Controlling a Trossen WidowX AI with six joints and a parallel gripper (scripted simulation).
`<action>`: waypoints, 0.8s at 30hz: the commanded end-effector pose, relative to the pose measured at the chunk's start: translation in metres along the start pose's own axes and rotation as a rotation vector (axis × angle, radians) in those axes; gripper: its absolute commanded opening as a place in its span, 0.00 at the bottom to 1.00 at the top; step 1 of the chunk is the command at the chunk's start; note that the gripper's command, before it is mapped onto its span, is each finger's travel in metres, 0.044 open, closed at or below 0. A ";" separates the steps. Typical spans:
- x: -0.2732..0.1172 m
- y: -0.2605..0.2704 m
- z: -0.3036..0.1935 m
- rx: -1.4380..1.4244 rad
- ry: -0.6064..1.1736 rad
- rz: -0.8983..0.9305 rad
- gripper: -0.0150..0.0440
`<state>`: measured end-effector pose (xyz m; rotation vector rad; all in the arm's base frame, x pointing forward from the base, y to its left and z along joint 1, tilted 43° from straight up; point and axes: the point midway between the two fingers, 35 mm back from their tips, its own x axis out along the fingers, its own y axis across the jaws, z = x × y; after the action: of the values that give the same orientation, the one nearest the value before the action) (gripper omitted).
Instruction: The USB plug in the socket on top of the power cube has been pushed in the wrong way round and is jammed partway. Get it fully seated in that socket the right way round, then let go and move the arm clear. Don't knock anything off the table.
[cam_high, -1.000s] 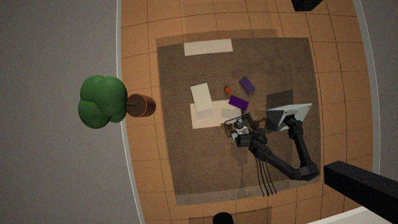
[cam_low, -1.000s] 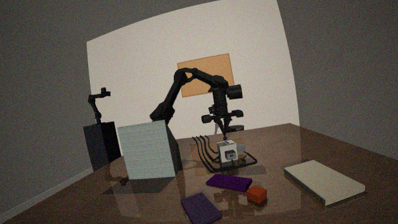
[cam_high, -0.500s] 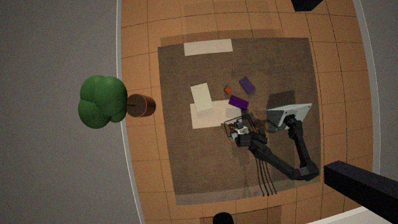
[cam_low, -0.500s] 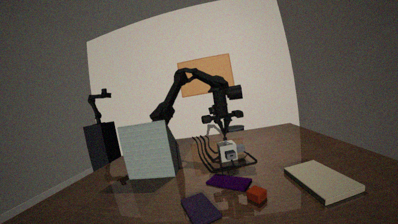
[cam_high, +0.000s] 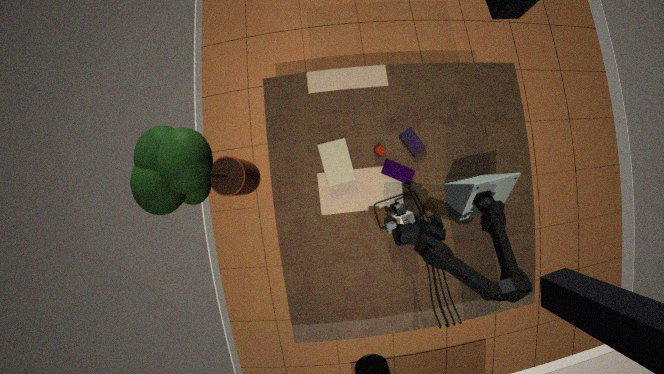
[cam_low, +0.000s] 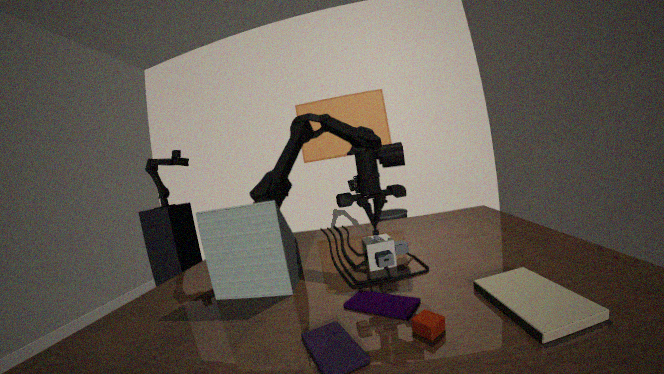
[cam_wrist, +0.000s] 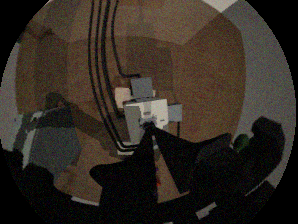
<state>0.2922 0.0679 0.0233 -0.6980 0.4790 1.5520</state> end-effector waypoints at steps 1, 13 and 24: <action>0.001 0.000 0.001 0.005 -0.005 -0.001 0.25; 0.002 0.000 0.001 0.005 -0.005 -0.001 0.25; 0.004 0.000 0.000 0.005 -0.005 -0.001 0.25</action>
<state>0.2922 0.0699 0.0212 -0.6978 0.4787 1.5520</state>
